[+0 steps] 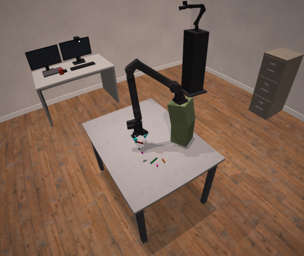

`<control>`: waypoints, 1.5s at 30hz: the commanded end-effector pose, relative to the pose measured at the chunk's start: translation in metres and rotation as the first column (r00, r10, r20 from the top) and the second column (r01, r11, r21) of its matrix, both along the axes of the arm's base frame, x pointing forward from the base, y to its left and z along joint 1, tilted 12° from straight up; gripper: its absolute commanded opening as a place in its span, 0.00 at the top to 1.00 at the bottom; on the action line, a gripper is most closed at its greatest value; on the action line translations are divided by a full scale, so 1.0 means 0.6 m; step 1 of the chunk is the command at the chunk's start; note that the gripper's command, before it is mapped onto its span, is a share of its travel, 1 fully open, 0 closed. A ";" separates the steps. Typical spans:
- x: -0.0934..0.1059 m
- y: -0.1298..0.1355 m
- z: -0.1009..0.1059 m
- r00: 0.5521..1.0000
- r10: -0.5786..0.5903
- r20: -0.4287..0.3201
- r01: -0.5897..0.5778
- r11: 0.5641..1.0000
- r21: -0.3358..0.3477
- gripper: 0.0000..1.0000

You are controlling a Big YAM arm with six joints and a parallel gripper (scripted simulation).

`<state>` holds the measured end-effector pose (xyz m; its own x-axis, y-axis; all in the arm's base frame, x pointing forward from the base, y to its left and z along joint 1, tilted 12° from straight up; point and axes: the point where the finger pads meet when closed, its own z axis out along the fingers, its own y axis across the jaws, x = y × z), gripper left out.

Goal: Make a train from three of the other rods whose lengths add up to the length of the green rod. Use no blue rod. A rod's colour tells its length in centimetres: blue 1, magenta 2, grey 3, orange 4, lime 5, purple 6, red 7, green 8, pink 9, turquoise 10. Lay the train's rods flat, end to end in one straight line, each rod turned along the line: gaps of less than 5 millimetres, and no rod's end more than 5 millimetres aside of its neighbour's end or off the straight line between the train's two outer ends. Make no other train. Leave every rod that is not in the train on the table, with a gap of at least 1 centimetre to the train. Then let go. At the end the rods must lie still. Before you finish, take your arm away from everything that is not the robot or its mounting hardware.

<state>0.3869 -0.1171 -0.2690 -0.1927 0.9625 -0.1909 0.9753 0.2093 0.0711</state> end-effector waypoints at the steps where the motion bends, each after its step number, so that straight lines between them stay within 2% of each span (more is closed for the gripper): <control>1: 0.000 -0.013 0.002 0.996 -0.090 0.027 0.090 0.996 0.004 0.00; 3: 0.002 -0.013 0.002 0.996 -0.090 0.029 0.090 0.996 0.004 0.00; 4: -0.005 -0.015 0.004 0.984 -0.176 0.041 0.175 0.984 0.017 0.00; 9: 0.003 -0.017 0.005 0.983 -0.176 0.048 0.175 0.984 0.016 0.00; 10: -0.004 -0.018 0.007 0.965 -0.257 0.058 0.255 0.966 0.030 0.00; 14: -0.001 -0.019 0.007 0.965 -0.257 0.061 0.255 0.966 0.029 0.00; 15: -0.005 -0.021 0.009 0.941 -0.332 0.071 0.330 0.943 0.044 0.00; 19: 0.001 -0.023 0.010 0.940 -0.332 0.077 0.330 0.943 0.043 0.00; 20: -0.004 -0.024 0.011 0.912 -0.401 0.084 0.398 0.916 0.058 0.00; 25: -0.001 -0.025 0.012 0.912 -0.401 0.087 0.398 0.916 0.057 0.00; 26: -0.006 -0.027 0.013 0.881 -0.464 0.093 0.459 0.885 0.072 0.00; 29: -0.001 -0.028 0.014 0.880 -0.464 0.097 0.459 0.886 0.072 0.00; 30: -0.005 -0.029 0.015 0.848 -0.520 0.102 0.513 0.854 0.086 0.00; 33: 0.000 -0.031 0.016 0.847 -0.520 0.107 0.513 0.854 0.086 0.00; 34: -0.005 -0.032 0.017 0.815 -0.569 0.110 0.561 0.822 0.099 0.00; 36: -0.003 -0.032 0.017 0.815 -0.569 0.112 0.561 0.822 0.099 0.00; 37: -0.006 -0.033 0.019 0.783 -0.612 0.114 0.602 0.791 0.110 0.00; 39: -0.002 -0.035 0.019 0.782 -0.612 0.118 0.602 0.791 0.111 0.00; 40: -0.005 -0.036 0.020 0.752 -0.648 0.120 0.636 0.762 0.122 0.00; 42: -0.005 -0.036 0.020 0.752 -0.648 0.120 0.636 0.762 0.122 0.00; 44: -0.007 -0.038 0.020 0.701 -0.702 0.123 0.689 0.712 0.139 0.00; 45: -0.006 -0.039 0.020 0.701 -0.702 0.125 0.688 0.712 0.139 0.00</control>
